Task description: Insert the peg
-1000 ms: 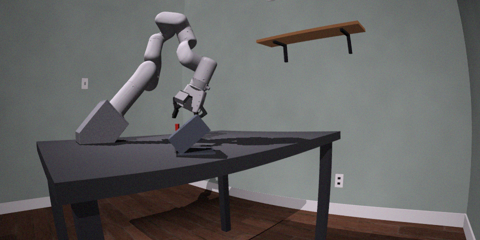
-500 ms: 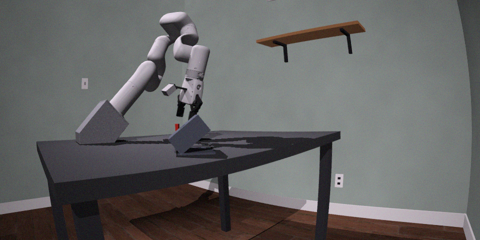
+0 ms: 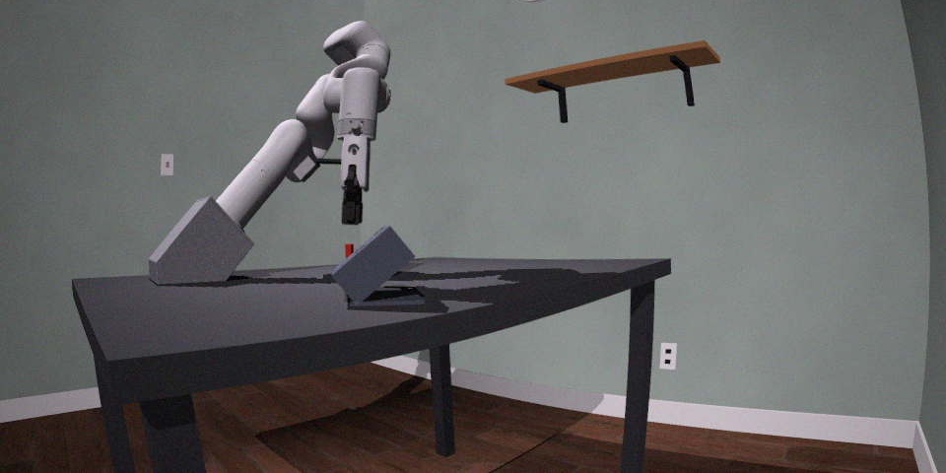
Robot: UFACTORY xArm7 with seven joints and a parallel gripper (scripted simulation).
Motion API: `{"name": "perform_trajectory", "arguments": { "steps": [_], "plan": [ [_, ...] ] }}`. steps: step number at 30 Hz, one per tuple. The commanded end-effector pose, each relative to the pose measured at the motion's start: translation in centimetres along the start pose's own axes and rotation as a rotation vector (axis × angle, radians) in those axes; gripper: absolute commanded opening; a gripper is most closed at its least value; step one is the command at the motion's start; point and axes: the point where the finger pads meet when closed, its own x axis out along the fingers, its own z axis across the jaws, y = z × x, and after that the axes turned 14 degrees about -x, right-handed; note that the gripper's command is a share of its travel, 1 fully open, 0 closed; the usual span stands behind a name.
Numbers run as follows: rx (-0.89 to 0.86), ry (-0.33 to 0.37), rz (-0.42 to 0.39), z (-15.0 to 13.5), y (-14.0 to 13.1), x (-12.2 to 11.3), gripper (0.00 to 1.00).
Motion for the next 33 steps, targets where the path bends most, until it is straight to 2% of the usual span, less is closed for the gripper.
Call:
{"name": "perform_trajectory", "arguments": {
  "steps": [1,3,12,33],
  "plan": [
    [0.272,0.039,-0.053,-1.6,1.1,-0.5,1.00],
    [0.319,0.045,-0.062,-1.6,1.1,-0.5,1.00],
    [0.319,0.045,-0.062,-1.6,1.1,-0.4,1.00],
    [0.319,0.045,-0.063,-1.7,0.9,2.4,1.00]
  ]
}}
